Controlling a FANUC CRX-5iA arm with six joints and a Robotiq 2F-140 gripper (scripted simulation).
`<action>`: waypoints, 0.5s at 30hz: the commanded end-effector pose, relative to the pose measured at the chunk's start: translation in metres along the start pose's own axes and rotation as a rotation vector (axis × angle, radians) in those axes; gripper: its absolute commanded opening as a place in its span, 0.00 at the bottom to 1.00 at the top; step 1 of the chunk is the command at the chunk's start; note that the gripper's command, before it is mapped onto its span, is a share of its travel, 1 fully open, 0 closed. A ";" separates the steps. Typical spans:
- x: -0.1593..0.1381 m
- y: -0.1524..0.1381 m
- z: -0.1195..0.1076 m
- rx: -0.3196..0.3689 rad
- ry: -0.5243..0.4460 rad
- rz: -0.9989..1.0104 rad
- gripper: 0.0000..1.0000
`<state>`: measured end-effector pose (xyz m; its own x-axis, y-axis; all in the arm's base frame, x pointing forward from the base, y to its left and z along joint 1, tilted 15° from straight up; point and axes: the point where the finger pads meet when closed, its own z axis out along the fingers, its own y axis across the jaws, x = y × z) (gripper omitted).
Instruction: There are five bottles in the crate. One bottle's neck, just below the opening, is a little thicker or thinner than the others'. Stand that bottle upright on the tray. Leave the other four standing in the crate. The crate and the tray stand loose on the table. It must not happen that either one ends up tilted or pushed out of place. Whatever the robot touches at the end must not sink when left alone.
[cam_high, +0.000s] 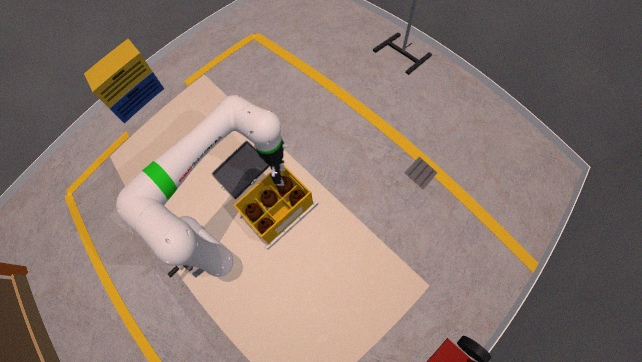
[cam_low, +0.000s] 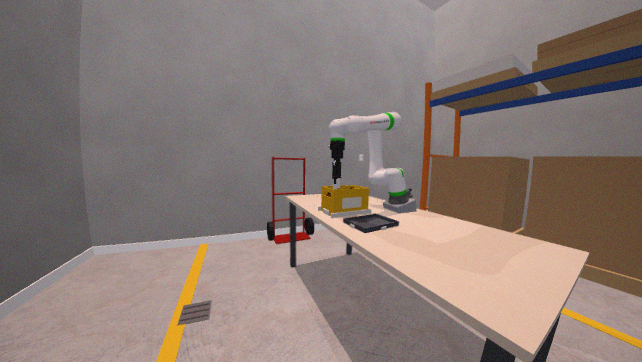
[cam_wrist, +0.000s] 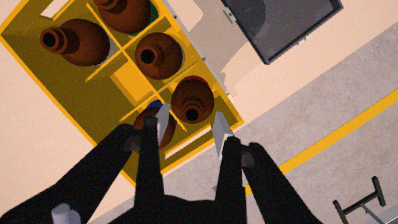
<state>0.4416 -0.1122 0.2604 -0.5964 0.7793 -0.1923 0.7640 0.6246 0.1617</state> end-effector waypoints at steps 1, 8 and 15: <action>0.000 0.000 0.003 -0.001 -0.001 0.000 0.44; 0.000 0.000 0.009 -0.001 -0.001 0.000 0.44; 0.000 0.000 0.018 -0.001 -0.001 0.000 0.44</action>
<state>0.4454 -0.1130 0.2455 -0.5964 0.7794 -0.1922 0.7641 0.6246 0.1617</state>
